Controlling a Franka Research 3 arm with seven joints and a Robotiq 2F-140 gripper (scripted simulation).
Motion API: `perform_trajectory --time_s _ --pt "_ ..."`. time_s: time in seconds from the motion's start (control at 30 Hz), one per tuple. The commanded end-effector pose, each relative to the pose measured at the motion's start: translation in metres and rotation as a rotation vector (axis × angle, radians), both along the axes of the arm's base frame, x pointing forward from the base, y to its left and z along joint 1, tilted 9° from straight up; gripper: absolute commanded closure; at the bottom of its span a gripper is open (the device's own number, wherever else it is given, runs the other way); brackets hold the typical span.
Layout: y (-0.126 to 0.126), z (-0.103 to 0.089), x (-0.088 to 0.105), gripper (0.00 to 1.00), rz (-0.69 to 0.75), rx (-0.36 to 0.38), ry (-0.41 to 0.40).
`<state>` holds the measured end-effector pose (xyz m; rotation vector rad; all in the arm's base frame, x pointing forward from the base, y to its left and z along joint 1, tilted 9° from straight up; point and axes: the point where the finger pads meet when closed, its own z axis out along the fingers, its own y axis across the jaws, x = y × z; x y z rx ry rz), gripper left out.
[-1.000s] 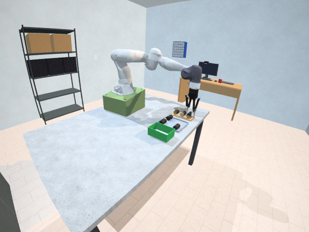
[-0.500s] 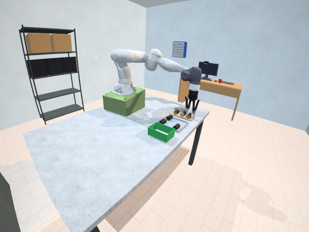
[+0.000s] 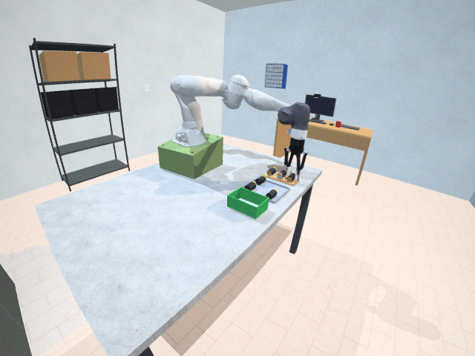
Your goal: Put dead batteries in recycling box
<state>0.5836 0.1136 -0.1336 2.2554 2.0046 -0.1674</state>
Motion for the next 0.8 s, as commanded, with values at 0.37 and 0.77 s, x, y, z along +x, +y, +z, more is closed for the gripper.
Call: perform_trajectory --time_s 0.37,0.77 --pt "-0.001 -0.001 0.001 0.71 0.000 -0.002 -0.002" --pt "0.001 0.016 0.001 0.71 0.000 -0.002 -0.002"
